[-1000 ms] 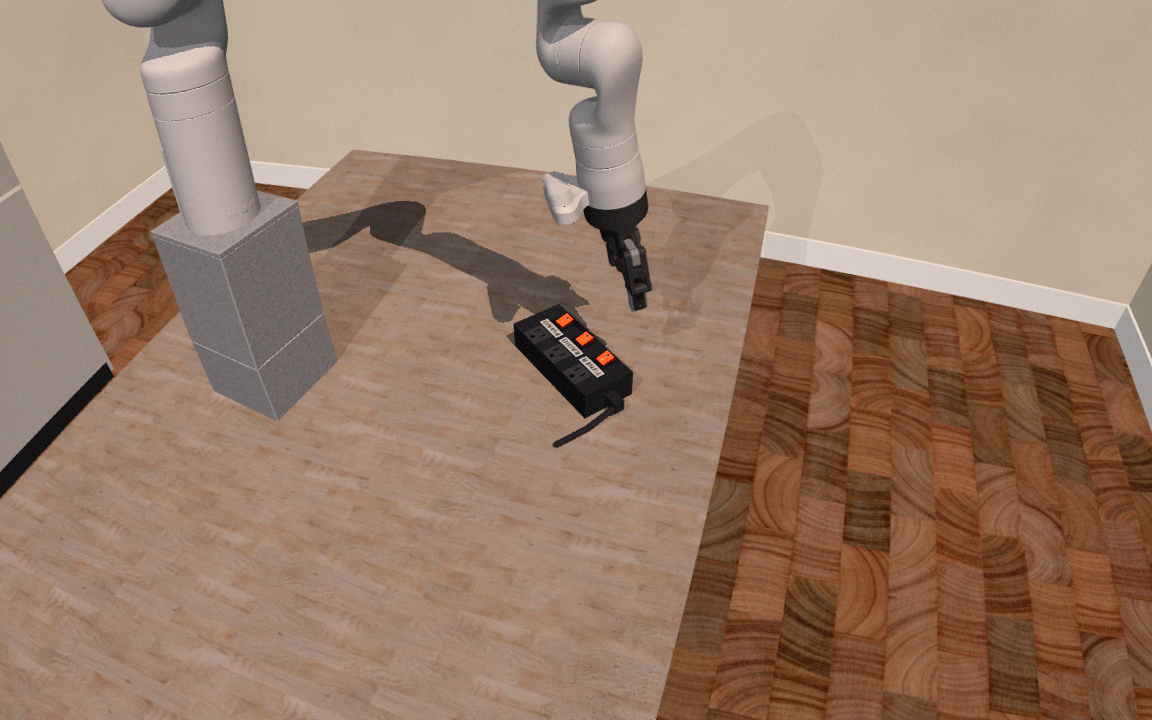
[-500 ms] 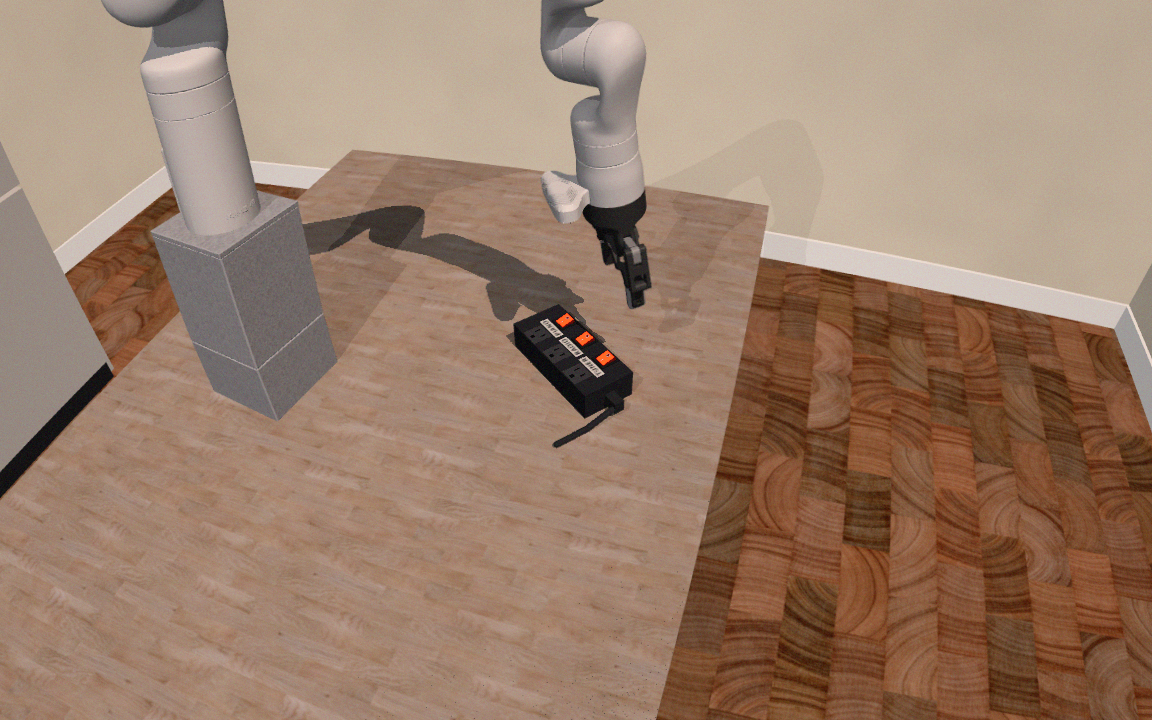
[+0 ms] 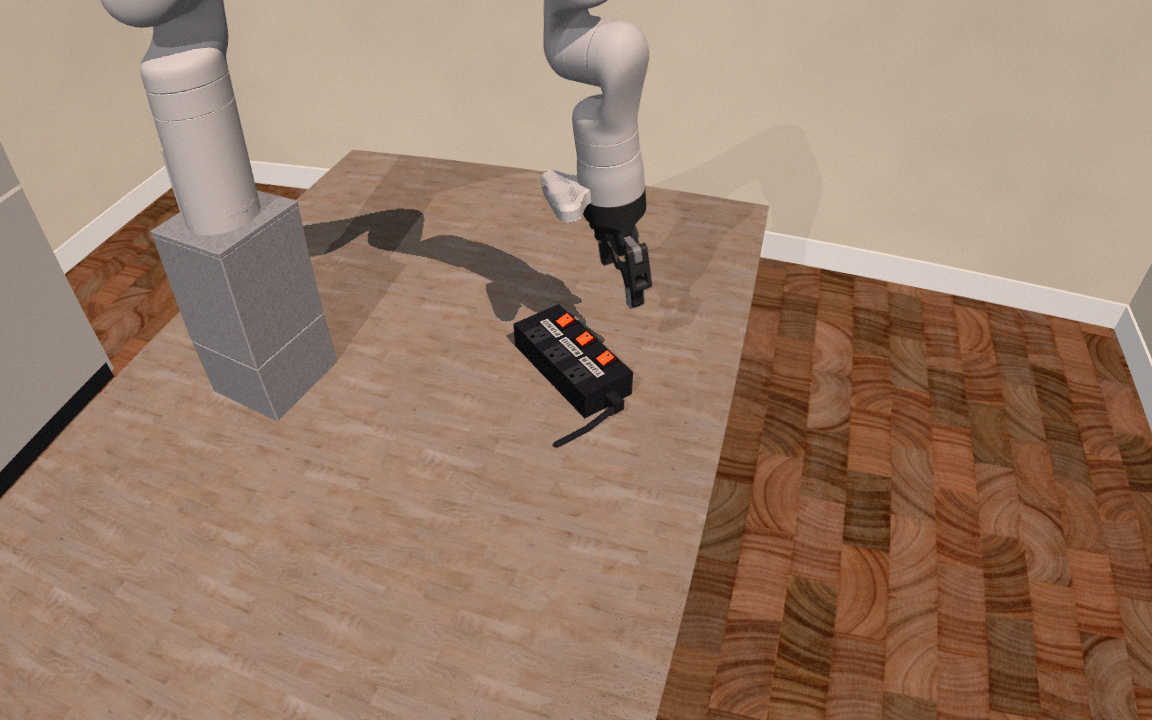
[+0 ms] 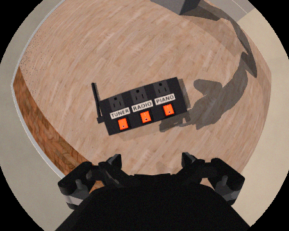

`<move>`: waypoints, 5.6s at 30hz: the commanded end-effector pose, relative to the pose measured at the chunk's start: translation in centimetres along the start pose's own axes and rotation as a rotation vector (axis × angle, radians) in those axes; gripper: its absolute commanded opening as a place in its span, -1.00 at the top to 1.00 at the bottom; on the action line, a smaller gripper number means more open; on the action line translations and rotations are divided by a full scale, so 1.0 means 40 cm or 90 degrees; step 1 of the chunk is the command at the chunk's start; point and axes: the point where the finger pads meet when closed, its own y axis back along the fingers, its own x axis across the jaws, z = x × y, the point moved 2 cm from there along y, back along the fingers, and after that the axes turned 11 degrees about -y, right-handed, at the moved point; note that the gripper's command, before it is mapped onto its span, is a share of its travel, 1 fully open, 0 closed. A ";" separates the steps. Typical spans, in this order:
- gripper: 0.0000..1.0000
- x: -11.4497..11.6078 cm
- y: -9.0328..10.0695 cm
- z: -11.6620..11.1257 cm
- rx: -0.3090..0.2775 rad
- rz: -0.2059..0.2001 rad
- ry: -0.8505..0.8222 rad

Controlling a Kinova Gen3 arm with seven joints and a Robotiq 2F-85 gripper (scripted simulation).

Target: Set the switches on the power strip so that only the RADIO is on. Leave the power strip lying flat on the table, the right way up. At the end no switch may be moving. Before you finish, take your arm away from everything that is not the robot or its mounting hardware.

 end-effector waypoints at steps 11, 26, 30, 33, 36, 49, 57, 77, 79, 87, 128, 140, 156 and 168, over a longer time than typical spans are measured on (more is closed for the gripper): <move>-1.00 -0.004 -0.001 -0.005 0.013 -0.003 0.024; -1.00 -0.001 0.000 -0.026 0.051 -0.005 0.080; -1.00 0.005 0.002 -0.019 0.049 -0.001 0.093; -1.00 0.005 0.002 -0.019 0.049 -0.001 0.093; -1.00 0.006 0.002 -0.023 0.051 -0.001 0.093; -1.00 0.006 0.002 -0.023 0.051 -0.001 0.093; -1.00 0.006 0.002 -0.023 0.051 -0.001 0.093; -1.00 0.006 0.002 -0.023 0.051 -0.001 0.093; -1.00 0.006 0.002 -0.023 0.051 -0.001 0.093; -1.00 0.006 0.002 -0.023 0.051 -0.001 0.093; -1.00 0.006 0.002 -0.023 0.051 -0.001 0.093; -1.00 0.006 0.002 -0.023 0.051 -0.001 0.093; -1.00 0.006 0.002 -0.023 0.051 -0.001 0.093; -1.00 0.006 0.002 -0.023 0.051 -0.001 0.093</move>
